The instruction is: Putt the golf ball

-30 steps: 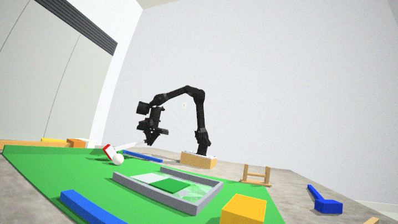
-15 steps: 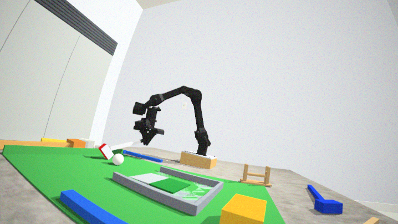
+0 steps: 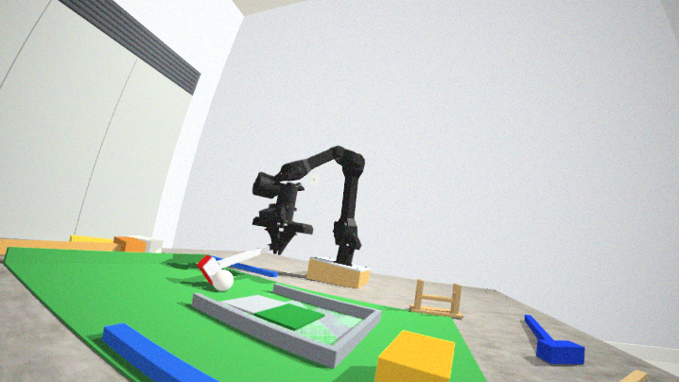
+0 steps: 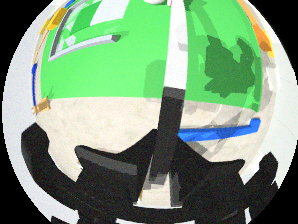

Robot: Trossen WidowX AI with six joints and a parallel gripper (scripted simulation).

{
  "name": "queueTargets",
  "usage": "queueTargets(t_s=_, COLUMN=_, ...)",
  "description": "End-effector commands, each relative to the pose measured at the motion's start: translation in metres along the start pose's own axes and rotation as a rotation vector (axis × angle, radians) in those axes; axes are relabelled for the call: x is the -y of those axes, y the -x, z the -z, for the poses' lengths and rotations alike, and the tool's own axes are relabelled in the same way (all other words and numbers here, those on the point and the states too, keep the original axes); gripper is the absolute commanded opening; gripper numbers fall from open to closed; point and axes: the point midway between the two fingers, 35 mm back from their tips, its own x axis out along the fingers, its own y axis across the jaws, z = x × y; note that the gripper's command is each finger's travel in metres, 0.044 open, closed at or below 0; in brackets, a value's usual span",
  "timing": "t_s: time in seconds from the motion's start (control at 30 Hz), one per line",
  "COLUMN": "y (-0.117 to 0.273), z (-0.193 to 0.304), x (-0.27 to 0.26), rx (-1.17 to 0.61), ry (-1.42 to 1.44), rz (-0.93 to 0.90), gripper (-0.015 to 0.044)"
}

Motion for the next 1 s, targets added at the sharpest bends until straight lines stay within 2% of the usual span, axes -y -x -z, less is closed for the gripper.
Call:
queueTargets(t_s=0.0, y=-0.001, z=0.003, x=-0.015, rx=0.01, ry=-0.013, rz=0.002, gripper=0.0)
queueTargets(t_s=0.17, y=0.011, z=0.002, x=-0.014, rx=0.01, ry=-0.013, rz=0.002, gripper=0.0)
queueTargets(t_s=0.47, y=0.058, z=0.003, x=-0.015, rx=0.01, ry=-0.013, rz=0.003, gripper=0.0)
queueTargets(t_s=0.97, y=0.052, z=0.003, x=-0.014, rx=0.009, ry=-0.013, rz=0.002, gripper=0.0)
